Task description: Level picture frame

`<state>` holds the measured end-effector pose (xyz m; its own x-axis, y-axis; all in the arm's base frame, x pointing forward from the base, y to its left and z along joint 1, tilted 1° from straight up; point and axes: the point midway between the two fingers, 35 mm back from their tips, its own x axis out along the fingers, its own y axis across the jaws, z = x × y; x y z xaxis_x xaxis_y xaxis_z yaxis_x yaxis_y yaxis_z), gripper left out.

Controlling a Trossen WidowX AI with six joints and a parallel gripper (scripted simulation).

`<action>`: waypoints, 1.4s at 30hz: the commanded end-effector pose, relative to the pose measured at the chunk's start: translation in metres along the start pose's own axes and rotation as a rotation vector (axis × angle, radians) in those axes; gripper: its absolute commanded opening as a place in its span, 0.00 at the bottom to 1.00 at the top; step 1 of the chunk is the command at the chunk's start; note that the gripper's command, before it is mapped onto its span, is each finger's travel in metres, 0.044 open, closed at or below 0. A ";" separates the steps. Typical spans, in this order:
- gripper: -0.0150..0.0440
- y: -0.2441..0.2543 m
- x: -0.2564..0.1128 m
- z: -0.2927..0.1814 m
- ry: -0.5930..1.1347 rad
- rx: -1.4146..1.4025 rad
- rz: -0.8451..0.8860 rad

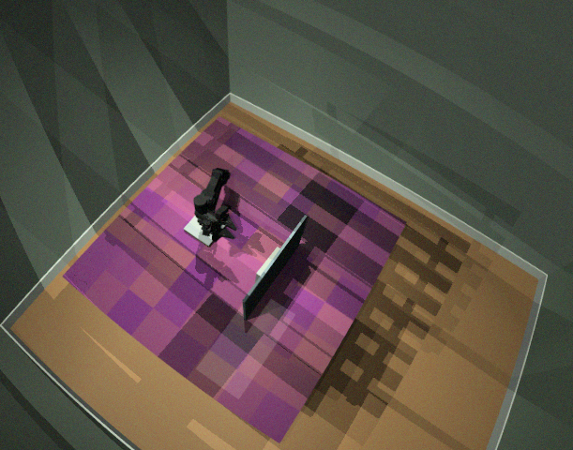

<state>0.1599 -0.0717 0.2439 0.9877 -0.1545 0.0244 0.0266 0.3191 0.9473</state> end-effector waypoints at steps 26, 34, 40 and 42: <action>0.69 -0.010 0.017 0.008 -0.001 0.045 0.006; 0.69 -0.033 0.061 0.001 0.001 0.150 0.011; 0.69 -0.037 0.069 -0.005 0.001 0.169 0.010; 0.69 -0.037 0.069 -0.004 0.001 0.169 0.010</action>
<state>0.2247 -0.0889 0.2126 0.9887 -0.1444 0.0398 -0.0142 0.1739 0.9847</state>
